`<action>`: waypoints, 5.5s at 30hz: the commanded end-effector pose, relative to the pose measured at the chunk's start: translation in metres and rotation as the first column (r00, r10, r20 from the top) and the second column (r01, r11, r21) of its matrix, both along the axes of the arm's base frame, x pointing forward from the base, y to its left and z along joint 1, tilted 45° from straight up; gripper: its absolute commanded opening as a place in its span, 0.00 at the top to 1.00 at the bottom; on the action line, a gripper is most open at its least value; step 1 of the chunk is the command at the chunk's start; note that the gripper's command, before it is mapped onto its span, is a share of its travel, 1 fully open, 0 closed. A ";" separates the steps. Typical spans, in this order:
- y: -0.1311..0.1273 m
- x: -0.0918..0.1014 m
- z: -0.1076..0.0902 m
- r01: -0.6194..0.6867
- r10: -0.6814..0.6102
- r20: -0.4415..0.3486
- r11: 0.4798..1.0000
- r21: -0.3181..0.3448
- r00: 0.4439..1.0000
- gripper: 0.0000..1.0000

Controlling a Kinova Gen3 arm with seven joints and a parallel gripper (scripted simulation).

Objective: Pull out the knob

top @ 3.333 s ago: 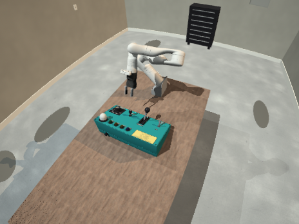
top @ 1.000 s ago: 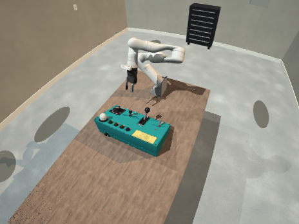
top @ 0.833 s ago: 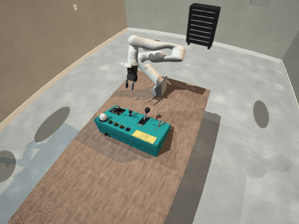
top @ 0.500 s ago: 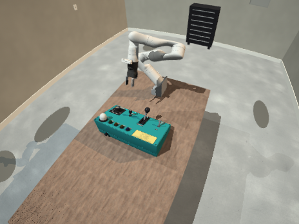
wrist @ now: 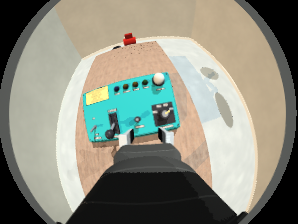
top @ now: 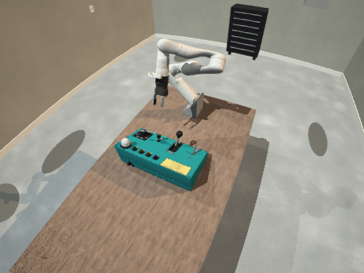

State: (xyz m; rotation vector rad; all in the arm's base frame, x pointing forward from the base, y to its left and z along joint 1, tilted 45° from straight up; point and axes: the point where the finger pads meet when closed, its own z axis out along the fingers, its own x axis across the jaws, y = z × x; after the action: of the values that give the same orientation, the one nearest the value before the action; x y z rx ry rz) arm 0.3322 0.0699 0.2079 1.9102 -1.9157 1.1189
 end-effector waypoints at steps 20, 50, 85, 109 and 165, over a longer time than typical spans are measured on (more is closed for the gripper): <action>-0.011 0.049 -0.066 -0.100 0.093 -0.085 0.991 -0.084 0.992 0.00; -0.011 0.049 -0.066 -0.100 0.093 -0.085 0.991 -0.084 0.992 0.00; -0.011 0.049 -0.066 -0.100 0.093 -0.085 0.991 -0.084 0.992 0.00; -0.022 0.055 -0.076 -0.103 0.096 -0.084 0.991 -0.085 0.992 0.00; -0.104 0.101 -0.156 -0.103 0.096 -0.084 0.991 -0.085 0.992 0.00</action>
State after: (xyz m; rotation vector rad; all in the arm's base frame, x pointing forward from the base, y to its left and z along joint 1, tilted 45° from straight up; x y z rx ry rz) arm 0.4324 -0.0343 0.0516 1.9879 -1.7171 1.1164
